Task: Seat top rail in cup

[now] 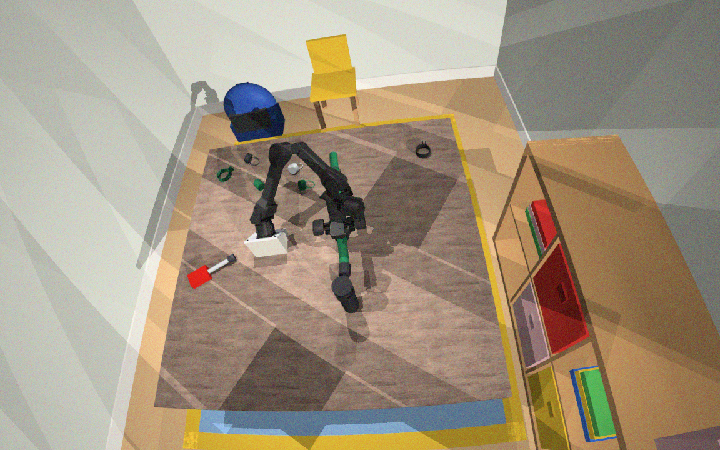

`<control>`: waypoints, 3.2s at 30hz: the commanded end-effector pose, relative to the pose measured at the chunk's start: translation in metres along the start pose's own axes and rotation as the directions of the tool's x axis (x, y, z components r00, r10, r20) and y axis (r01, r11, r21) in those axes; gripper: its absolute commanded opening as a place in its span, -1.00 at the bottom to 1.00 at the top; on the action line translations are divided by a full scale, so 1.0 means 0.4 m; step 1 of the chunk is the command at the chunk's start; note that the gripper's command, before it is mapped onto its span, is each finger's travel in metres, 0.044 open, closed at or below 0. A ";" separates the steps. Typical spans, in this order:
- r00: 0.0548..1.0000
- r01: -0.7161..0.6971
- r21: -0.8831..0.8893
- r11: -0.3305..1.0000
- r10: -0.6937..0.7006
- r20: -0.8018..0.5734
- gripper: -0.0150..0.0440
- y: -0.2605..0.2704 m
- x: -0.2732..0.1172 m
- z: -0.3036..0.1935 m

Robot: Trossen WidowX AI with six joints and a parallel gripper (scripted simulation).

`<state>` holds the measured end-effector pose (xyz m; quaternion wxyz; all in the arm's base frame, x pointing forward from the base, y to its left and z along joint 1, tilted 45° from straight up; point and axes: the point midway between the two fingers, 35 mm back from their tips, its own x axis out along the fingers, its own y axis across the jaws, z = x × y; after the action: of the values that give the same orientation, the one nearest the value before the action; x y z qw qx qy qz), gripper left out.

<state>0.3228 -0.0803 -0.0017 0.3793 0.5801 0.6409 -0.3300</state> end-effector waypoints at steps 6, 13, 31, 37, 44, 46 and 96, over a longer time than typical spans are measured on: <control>1.000 -0.013 0.010 1.000 0.013 0.016 -0.49 -0.011 -0.011 0.030; 1.000 -0.013 0.011 1.000 0.013 0.016 -0.49 -0.022 -0.007 0.037; 1.000 -0.013 0.011 1.000 0.013 0.017 -0.49 -0.031 0.004 0.068; 1.000 -0.010 0.011 1.000 0.010 0.000 -0.49 -0.026 0.014 0.057; 1.000 -0.010 0.011 1.000 0.010 0.000 -0.49 -0.026 0.014 0.057; 1.000 -0.010 0.011 1.000 0.010 0.000 -0.40 -0.026 0.014 0.057; 1.000 -0.016 0.005 1.000 0.016 0.005 1.00 -0.037 -0.224 -0.016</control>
<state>0.3111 -0.1208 0.0791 0.3804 0.5879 0.6325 -0.3311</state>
